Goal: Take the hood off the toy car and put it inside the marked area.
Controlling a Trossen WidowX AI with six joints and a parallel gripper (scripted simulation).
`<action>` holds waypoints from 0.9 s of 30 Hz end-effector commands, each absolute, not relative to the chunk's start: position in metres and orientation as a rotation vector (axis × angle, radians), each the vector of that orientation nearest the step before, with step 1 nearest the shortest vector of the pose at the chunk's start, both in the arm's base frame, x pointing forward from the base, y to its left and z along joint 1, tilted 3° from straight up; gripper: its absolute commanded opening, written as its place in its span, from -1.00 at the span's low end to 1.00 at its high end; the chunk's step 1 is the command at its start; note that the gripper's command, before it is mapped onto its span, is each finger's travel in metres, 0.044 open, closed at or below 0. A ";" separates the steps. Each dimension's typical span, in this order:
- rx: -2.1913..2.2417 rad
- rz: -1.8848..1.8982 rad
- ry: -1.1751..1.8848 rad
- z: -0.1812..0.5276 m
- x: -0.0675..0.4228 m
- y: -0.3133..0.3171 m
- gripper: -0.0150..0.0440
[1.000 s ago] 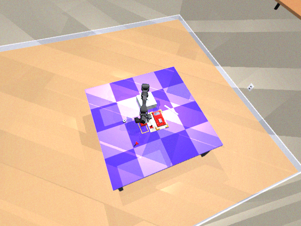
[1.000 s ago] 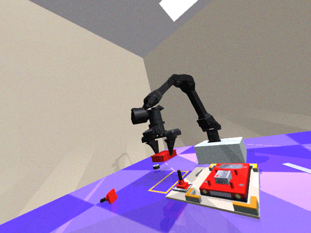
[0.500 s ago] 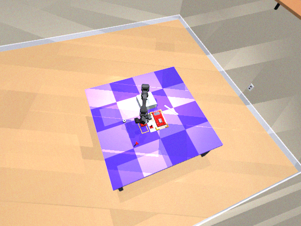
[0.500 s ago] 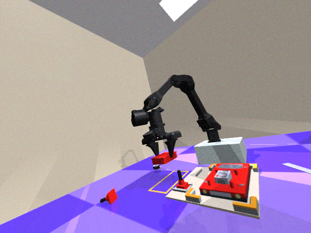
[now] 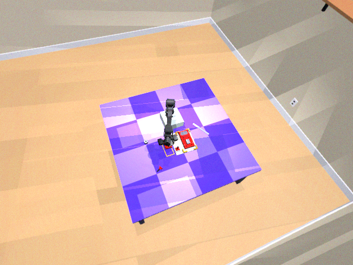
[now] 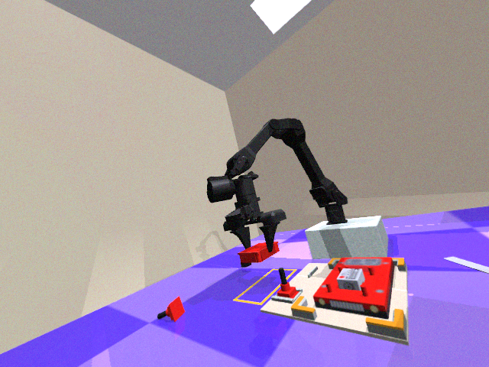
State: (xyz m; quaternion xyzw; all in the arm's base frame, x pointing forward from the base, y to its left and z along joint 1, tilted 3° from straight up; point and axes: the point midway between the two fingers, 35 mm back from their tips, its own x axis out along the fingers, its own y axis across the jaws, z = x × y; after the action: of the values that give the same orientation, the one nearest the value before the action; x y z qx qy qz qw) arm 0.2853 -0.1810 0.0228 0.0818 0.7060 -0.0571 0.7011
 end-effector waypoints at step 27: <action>0.177 -0.125 1.577 0.004 0.284 -0.180 -0.49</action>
State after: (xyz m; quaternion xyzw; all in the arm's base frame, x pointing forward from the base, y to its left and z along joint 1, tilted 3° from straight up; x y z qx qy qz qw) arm 0.2853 -0.1806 0.0067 0.0814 0.7060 -0.0567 0.7012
